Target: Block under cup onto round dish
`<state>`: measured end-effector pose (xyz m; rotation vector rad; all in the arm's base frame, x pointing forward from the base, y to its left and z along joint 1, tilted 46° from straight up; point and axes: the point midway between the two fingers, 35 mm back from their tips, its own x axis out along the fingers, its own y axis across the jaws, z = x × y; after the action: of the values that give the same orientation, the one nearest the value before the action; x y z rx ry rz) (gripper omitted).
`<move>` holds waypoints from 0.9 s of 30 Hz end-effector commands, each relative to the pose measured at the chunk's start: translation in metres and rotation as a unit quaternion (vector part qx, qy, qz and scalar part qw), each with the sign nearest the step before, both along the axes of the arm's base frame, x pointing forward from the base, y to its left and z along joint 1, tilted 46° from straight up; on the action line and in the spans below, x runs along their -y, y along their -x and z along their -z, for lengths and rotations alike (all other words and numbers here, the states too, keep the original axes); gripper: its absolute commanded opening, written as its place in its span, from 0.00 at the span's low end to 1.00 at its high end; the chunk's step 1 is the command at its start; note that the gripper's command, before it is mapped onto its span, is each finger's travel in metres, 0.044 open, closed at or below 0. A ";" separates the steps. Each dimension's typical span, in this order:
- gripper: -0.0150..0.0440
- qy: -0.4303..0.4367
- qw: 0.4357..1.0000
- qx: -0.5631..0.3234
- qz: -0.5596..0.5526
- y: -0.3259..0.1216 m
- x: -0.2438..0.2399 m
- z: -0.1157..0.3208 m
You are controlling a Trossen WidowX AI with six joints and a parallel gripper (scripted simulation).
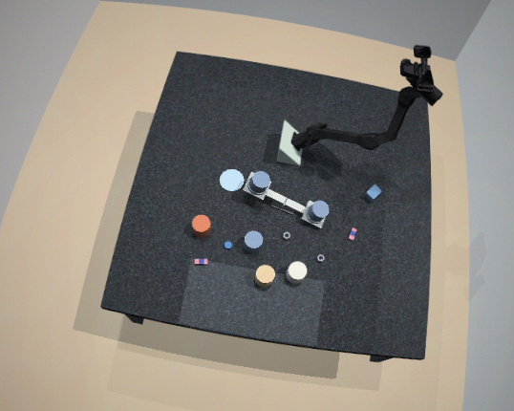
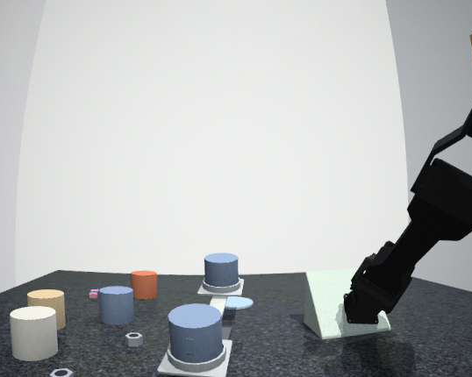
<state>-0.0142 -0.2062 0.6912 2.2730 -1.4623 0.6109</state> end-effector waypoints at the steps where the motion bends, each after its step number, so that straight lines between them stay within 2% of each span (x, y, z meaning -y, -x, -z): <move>1: 1.00 -0.044 0.998 0.045 -0.028 0.006 0.018 0.014; 11: 1.00 -0.158 0.971 0.150 -0.098 0.010 0.059 0.053; 27: 1.00 -0.310 0.890 0.283 -0.177 -0.006 0.107 0.117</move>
<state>-0.0113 -0.3048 0.5869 3.0242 -1.6542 1.0737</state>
